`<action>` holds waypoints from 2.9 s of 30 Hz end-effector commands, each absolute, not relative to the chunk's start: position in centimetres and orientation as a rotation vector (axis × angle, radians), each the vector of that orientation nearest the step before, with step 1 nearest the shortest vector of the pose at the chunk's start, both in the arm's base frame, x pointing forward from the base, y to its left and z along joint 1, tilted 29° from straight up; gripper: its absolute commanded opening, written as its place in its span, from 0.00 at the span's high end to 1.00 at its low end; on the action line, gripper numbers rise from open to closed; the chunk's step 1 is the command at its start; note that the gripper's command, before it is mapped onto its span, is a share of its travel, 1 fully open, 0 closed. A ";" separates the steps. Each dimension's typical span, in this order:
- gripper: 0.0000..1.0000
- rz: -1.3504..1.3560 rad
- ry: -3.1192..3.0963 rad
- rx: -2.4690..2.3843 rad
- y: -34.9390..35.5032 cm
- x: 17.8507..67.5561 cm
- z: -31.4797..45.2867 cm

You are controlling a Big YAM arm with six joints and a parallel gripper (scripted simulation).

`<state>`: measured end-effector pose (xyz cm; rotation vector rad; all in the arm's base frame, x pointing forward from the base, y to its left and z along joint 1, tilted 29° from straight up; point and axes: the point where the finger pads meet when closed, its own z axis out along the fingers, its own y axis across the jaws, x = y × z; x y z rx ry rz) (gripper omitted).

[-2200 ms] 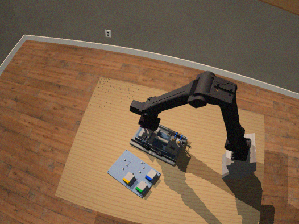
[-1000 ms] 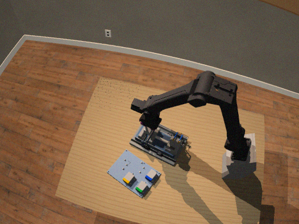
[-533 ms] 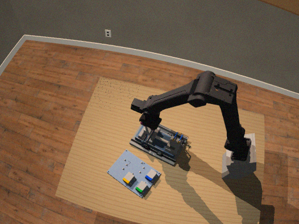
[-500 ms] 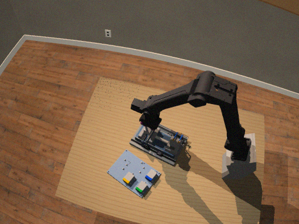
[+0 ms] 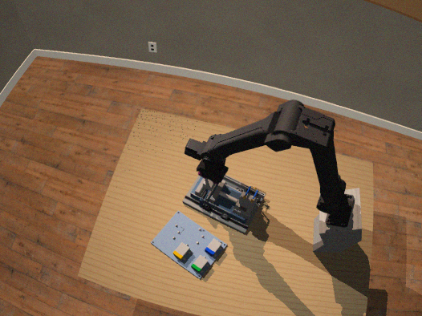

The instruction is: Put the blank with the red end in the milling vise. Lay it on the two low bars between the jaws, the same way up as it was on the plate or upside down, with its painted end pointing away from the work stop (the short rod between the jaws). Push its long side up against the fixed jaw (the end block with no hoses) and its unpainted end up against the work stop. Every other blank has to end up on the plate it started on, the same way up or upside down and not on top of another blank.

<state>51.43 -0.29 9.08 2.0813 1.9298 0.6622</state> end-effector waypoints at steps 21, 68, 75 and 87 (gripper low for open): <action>1.00 0.678 1.876 2.116 -1.6 50.9 10.3; 1.00 0.679 1.885 2.099 -1.8 50.9 10.4; 1.00 0.679 1.885 2.099 -1.8 50.9 10.4; 1.00 0.679 1.885 2.099 -1.8 50.9 10.4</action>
